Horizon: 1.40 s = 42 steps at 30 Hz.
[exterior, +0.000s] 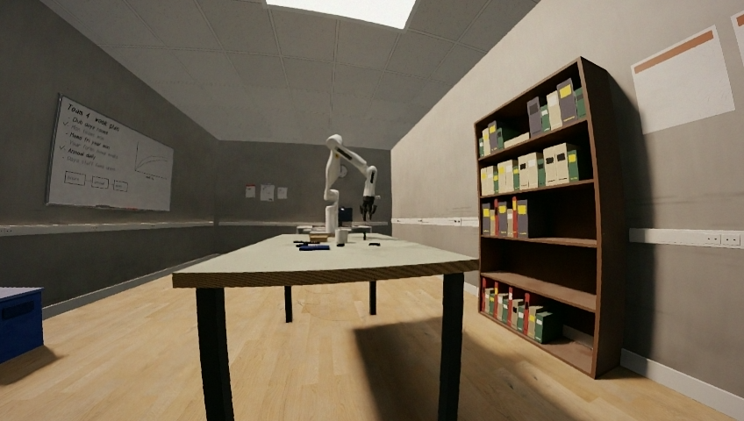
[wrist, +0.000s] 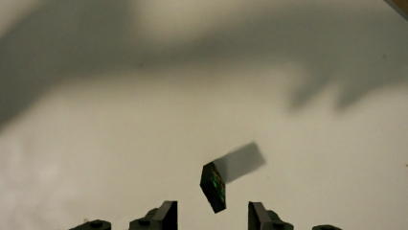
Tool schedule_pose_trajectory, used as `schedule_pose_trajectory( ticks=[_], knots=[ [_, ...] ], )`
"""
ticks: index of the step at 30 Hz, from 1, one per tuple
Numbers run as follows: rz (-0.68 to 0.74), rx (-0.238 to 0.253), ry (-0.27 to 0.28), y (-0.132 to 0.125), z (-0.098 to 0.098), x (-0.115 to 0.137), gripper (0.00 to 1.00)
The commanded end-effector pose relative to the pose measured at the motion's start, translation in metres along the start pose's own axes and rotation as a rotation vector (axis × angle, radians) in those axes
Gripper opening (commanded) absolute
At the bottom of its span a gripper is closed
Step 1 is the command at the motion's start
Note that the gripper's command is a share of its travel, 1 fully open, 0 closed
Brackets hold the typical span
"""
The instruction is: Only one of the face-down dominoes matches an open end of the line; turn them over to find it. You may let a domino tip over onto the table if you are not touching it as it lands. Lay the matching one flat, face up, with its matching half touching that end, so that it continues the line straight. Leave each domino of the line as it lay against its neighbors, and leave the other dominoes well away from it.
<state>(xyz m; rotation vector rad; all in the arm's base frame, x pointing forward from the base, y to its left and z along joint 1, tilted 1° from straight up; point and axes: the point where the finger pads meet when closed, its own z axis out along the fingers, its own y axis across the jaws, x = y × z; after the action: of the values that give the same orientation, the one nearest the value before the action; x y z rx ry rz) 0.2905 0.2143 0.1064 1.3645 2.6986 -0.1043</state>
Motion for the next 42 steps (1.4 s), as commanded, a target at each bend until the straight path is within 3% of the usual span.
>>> schedule_pose_trajectory(
  ticks=[1, 26, 35, 42],
  knots=[
    [0.0, -0.001, 0.0, 0.0, 0.0, 0.0, 0.49],
    [0.025, 0.0, 0.003, 0.0, 0.0, 0.0, 0.49],
    [0.187, 0.01, 0.025, -0.002, 0.006, -0.002, 0.49],
    [0.489, 0.03, 0.061, -0.003, 0.015, -0.005, 0.49]
  ],
)
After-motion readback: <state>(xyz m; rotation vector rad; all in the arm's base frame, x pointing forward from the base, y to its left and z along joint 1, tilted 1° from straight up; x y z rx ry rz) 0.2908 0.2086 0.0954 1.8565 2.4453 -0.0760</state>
